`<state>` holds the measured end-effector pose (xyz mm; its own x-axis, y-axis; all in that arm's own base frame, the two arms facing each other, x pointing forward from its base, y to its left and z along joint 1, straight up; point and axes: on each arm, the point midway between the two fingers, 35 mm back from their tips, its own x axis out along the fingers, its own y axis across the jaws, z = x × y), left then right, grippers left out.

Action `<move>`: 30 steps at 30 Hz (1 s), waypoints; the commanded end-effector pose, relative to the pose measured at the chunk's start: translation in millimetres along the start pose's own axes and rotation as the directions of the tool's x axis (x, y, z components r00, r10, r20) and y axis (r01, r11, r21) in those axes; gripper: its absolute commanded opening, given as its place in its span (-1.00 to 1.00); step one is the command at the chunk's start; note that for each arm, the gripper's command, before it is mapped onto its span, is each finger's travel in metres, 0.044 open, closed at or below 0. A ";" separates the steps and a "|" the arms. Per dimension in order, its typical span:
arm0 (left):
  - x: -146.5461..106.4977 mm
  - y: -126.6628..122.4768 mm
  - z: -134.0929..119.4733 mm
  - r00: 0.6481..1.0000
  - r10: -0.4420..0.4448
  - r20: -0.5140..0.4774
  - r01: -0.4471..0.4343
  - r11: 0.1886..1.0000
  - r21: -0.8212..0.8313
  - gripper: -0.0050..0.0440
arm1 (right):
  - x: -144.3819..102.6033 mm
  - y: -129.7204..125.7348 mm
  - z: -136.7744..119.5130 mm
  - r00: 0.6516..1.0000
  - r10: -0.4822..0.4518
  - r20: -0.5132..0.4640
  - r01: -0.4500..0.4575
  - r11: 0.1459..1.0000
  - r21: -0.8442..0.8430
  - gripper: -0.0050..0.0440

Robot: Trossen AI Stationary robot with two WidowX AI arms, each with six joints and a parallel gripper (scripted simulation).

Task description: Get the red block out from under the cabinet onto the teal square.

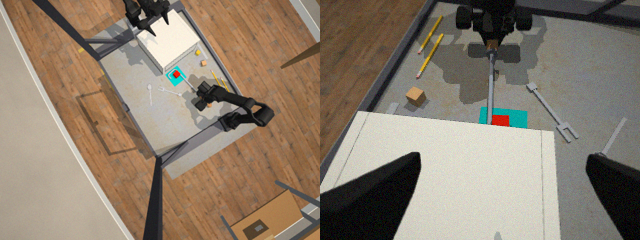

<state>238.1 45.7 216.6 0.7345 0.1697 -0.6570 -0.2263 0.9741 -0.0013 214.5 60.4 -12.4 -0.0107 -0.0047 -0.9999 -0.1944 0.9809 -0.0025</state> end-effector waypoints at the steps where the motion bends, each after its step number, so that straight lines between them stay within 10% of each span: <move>1: -3.0 0.7 3.8 1.000 0.001 0.014 -0.001 1.000 -0.001 1.00 | -1.1 0.6 7.2 1.000 0.003 0.017 -0.003 1.000 -0.005 0.17; 12: -3.0 0.7 3.8 1.000 0.001 0.014 -0.001 1.000 -0.001 1.00 | -24.6 1.0 11.0 0.999 0.006 0.043 -0.005 1.000 -0.004 1.00; 24: -3.0 0.7 3.8 1.000 0.001 0.014 -0.001 1.000 -0.001 1.00 | -100.8 0.8 7.6 0.999 0.006 0.043 -0.005 1.000 -0.004 1.00; 30: -3.0 0.7 3.8 1.000 0.001 0.014 -0.001 1.000 -0.001 1.00 | -99.5 0.9 26.7 0.998 0.005 0.055 -0.004 1.000 -0.011 1.00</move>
<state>238.1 45.7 216.6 0.7345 0.1697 -0.6570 -0.2263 0.9741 -0.0013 224.9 63.4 74.4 0.0128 0.0020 -0.9999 -0.1972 0.9804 -0.0006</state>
